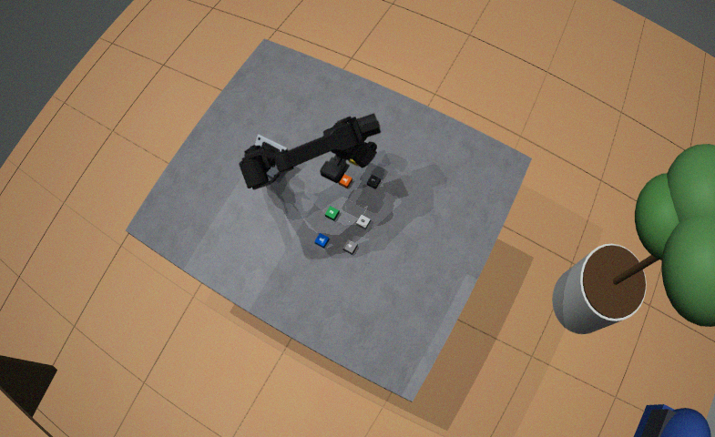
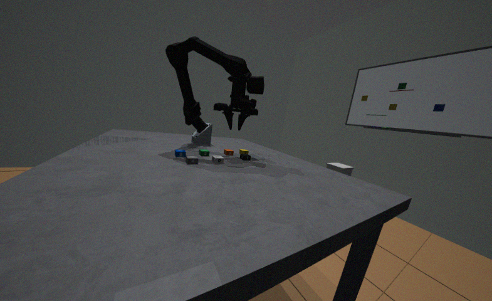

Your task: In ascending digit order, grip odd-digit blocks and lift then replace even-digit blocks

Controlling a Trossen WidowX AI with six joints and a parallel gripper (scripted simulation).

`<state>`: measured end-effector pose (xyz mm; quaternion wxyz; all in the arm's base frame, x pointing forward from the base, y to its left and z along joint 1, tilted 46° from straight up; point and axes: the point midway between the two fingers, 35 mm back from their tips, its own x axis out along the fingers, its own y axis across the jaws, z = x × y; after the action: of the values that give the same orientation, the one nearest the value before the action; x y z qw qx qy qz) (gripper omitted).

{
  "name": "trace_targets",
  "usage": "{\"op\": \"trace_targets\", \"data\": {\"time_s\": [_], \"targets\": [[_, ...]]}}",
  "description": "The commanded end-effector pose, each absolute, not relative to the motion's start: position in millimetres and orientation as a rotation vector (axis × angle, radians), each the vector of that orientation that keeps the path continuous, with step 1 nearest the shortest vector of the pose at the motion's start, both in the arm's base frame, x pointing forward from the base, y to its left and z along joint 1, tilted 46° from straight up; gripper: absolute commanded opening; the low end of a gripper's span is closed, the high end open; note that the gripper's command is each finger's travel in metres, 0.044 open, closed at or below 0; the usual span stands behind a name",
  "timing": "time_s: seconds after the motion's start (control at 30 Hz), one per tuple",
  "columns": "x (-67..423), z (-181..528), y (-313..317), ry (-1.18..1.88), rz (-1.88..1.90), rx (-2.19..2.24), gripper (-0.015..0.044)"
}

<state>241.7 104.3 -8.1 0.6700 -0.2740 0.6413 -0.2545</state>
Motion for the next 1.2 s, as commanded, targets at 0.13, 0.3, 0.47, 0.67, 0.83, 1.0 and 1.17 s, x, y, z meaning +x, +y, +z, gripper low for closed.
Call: {"op": "trace_targets", "data": {"time_s": [0.13,0.3,0.47,0.67,0.83,1.0,1.17], "targets": [[239.1,-48.0,51.7,1.455,-0.604,-0.633,0.0383],[239.3,-49.7,50.1,1.455,-0.604,-0.633,0.04],[239.9,-55.4,44.4,1.454,-0.604,-0.633,0.04],[240.2,-62.1,37.5,1.454,-0.604,-0.633,0.04],[240.3,-67.5,31.7,1.454,-0.605,-0.634,0.04],[240.1,-72.5,26.1,1.454,-0.606,-0.634,0.04],[240.1,-73.1,25.3,1.454,-0.606,-0.635,0.0321]]}}
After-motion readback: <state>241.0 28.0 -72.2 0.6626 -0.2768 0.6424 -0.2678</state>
